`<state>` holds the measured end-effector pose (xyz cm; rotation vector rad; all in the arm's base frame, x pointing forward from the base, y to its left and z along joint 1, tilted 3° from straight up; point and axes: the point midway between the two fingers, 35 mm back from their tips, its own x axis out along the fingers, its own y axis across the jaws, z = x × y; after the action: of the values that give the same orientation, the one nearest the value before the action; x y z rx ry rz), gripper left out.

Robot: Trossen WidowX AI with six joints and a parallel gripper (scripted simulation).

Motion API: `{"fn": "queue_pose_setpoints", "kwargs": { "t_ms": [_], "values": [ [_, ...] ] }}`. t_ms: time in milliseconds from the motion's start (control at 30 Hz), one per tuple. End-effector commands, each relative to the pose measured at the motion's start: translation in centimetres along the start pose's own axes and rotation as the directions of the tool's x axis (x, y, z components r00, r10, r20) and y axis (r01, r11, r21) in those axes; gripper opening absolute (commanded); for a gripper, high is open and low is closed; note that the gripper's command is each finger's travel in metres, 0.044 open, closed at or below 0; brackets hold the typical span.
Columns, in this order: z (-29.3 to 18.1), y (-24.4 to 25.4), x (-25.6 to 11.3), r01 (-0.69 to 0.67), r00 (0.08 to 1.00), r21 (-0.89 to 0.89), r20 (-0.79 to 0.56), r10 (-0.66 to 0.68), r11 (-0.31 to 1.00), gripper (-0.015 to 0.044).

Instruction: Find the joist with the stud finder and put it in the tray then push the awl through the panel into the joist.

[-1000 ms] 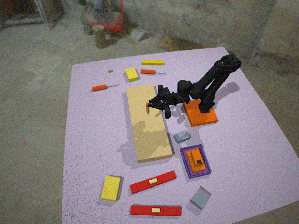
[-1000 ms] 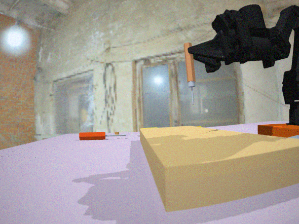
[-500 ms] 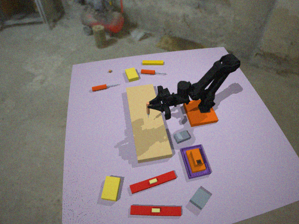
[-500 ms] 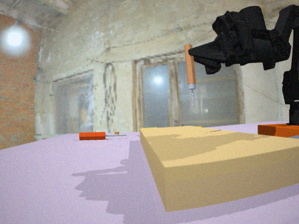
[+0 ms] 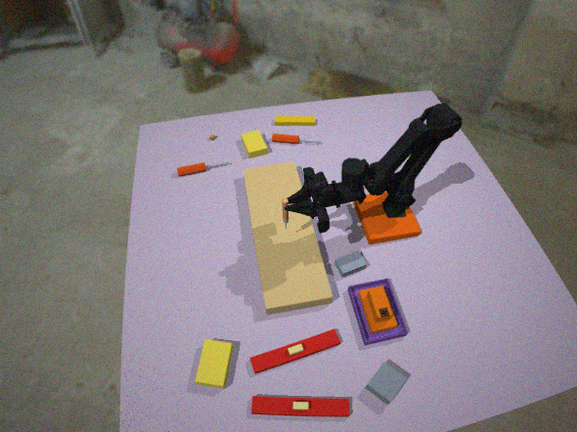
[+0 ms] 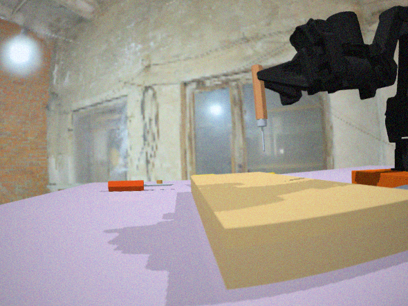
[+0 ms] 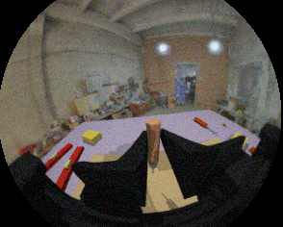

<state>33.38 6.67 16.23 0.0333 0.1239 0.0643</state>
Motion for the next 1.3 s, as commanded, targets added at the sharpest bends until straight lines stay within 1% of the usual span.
{"fn": "queue_pose_setpoints", "kwargs": {
  "t_ms": [0,1267],
  "values": [
    [-0.1,0.0,0.0,-0.003,1.000,-0.003,0.006,0.003,1.000,0.0000],
    [-1.8,0.0,0.2,-0.003,1.000,-0.003,0.006,0.003,1.000,0.0000]
  ]
}}
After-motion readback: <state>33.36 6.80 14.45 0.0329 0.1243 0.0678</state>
